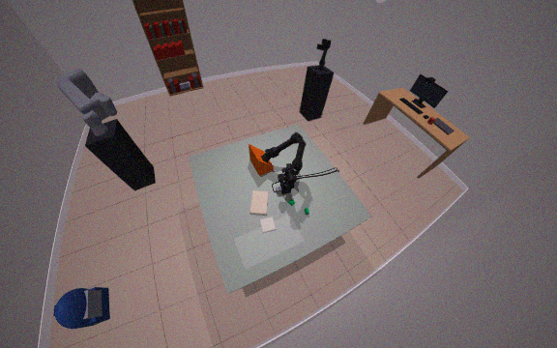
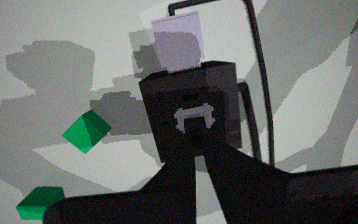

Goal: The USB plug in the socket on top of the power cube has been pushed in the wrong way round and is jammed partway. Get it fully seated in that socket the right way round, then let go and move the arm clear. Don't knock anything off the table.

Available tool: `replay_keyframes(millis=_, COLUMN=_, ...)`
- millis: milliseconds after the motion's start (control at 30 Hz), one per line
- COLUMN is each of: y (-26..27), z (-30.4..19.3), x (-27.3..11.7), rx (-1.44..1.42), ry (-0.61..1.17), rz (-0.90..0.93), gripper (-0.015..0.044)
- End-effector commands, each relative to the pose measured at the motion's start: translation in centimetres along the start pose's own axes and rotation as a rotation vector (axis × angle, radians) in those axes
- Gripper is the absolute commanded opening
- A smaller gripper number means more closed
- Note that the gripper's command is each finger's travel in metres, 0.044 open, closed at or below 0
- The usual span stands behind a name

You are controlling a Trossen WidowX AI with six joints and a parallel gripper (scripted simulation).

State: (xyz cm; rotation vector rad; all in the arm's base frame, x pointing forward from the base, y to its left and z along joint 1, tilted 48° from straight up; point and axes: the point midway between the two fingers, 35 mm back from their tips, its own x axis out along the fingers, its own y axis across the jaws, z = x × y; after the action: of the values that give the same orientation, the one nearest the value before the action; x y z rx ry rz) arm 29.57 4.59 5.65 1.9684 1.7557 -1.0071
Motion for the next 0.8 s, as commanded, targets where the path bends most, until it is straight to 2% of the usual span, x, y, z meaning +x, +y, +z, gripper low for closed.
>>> replay_keyframes(millis=0, y=0.01, z=-0.02, x=0.0, rx=-0.001, ry=0.0, rz=0.0, gripper=0.0006)
replay_keyframes(millis=767, y=-0.01, z=0.01, x=-0.56, rx=0.001, ry=0.0, rz=0.0, gripper=0.0)
